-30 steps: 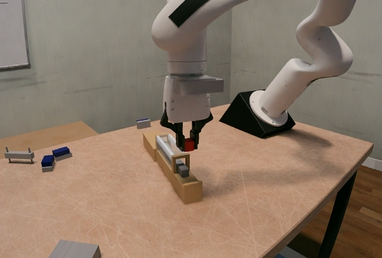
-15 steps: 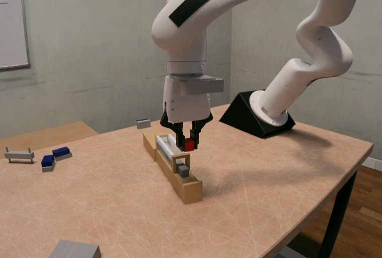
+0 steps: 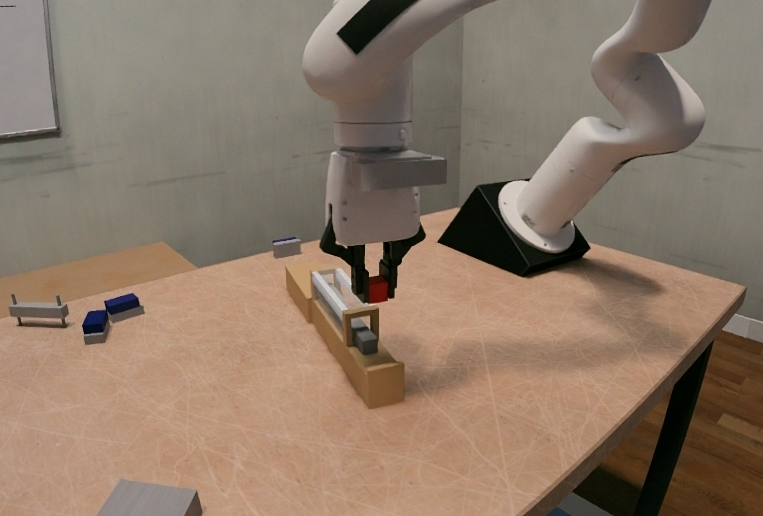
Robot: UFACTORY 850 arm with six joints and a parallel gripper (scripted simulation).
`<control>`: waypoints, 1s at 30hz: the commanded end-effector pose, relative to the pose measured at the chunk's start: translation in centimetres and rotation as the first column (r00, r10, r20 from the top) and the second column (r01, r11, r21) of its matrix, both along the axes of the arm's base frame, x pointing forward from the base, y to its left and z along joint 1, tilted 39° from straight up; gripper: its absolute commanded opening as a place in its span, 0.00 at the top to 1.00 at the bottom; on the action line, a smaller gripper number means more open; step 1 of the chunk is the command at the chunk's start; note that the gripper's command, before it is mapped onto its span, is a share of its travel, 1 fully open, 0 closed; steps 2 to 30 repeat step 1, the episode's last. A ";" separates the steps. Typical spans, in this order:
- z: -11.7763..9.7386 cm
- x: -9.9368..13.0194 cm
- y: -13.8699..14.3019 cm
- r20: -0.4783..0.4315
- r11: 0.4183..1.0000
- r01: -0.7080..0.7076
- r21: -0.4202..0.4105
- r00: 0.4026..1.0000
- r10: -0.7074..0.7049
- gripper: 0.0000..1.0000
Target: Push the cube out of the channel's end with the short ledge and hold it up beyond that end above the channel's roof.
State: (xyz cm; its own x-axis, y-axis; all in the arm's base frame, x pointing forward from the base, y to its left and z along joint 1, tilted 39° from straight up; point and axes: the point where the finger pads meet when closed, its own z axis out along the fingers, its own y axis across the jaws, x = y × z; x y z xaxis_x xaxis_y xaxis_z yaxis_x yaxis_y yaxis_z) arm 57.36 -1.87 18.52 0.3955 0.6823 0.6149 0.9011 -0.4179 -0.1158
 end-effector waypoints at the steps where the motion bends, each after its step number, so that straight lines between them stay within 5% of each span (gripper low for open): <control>1: 0.1 0.1 -0.1 0.002 1.000 0.001 0.000 1.000 -0.001 1.00; 30: 0.1 0.1 -0.1 0.002 1.000 0.001 0.000 1.000 -0.001 1.00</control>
